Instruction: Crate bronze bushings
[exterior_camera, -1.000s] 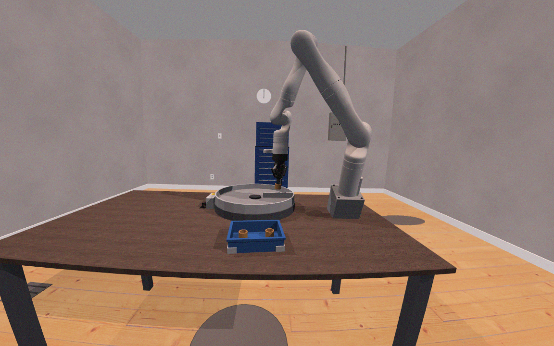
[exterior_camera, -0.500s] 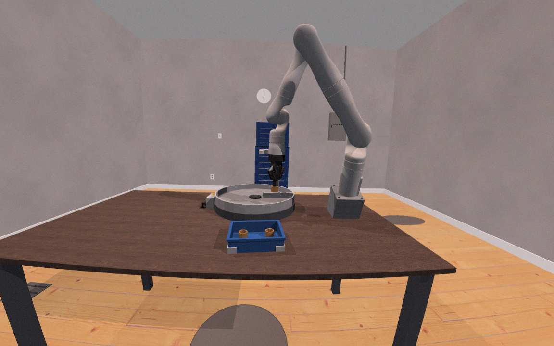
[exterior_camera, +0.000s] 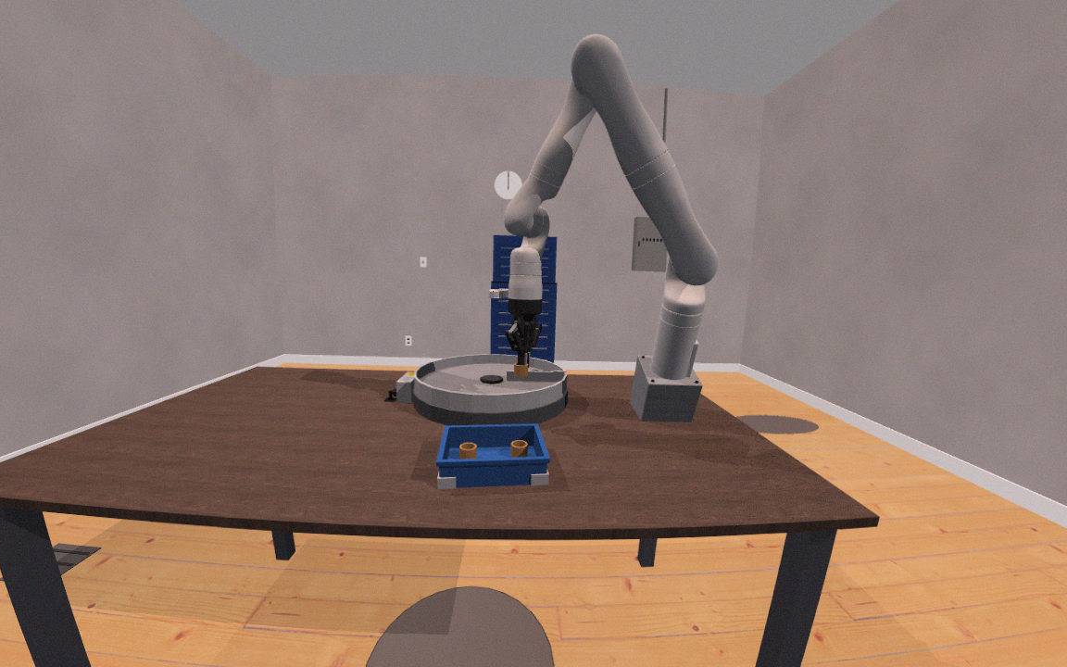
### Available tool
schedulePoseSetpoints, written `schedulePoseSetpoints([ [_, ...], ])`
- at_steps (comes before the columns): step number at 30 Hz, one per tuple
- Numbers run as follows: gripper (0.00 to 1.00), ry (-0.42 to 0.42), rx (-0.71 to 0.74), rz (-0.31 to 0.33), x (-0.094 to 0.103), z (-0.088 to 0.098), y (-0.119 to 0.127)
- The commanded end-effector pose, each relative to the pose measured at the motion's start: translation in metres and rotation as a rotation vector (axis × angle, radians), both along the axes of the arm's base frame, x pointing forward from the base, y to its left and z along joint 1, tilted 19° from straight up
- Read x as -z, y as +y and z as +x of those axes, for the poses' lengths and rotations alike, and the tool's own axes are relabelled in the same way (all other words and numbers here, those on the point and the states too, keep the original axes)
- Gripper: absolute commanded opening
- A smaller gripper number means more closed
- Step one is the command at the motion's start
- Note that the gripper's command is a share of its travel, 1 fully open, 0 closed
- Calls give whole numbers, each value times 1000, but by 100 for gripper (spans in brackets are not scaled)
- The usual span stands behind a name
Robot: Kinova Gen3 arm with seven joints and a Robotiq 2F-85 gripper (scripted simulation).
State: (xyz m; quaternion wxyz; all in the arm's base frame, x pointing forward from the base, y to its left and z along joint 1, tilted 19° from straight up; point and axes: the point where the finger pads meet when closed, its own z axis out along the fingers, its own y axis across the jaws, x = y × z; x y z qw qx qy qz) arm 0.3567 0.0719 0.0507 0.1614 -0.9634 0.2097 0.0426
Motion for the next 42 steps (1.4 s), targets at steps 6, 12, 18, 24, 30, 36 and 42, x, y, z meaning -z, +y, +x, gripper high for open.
schedulePoseSetpoints([
  [6,0,-2,-1,0,-12,9,32],
  [12,0,-2,-1,0,-19,14,53],
  [18,0,-2,-1,0,-19,14,53],
  [24,0,-2,0,0,-33,25,94],
  [30,0,-2,0,-1,-37,28,105],
  [36,0,-2,0,-1,-37,28,105],
  [42,0,-2,0,-1,-55,42,157],
])
